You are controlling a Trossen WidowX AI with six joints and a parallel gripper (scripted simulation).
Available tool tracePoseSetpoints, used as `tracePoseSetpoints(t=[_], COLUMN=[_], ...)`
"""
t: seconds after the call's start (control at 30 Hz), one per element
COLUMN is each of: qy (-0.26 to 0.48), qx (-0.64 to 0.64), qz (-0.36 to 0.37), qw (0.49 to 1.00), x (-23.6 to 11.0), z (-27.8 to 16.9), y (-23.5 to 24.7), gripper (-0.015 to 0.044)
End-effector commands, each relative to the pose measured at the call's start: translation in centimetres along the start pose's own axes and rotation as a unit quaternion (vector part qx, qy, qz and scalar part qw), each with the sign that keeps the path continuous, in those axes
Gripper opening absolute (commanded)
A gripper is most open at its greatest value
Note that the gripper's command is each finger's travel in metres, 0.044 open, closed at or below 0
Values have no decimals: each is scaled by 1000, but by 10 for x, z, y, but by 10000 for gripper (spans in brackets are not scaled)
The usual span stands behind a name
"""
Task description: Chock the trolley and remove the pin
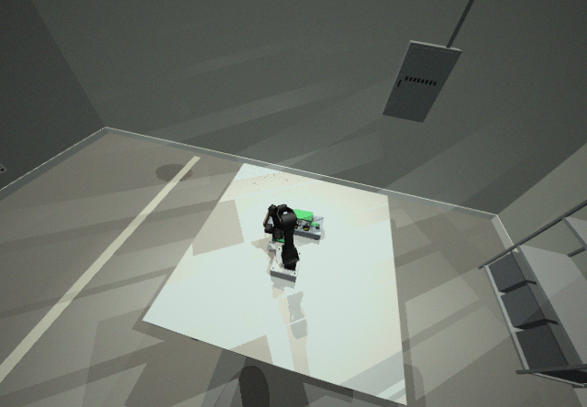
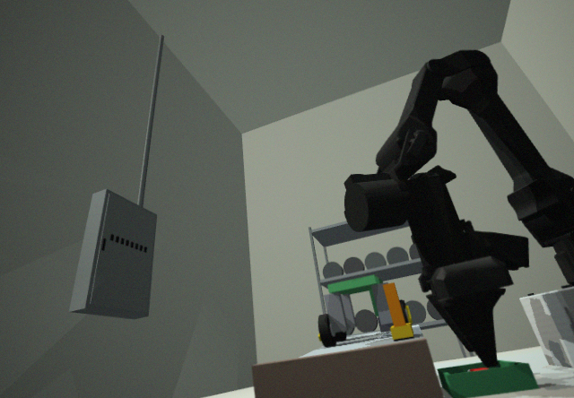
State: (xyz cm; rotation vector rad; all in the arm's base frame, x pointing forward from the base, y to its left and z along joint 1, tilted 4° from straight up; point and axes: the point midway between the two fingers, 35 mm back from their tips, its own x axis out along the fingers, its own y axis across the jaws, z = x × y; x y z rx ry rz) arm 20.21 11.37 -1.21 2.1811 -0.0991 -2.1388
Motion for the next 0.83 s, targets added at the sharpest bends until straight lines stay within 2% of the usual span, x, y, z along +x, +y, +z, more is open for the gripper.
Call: tracePoseSetpoints(t=[0.0,0.13,0.27,0.8], qy=[5,6,7,7], qx=[1,1,1,1], qz=[-5,-6,-6,-7], qw=[1000,1000,1000,1000], x=[-12,-24,-34,-81], z=[-2,0,0,-5], y=[1,4,5,9], gripper=[340,340,440,440])
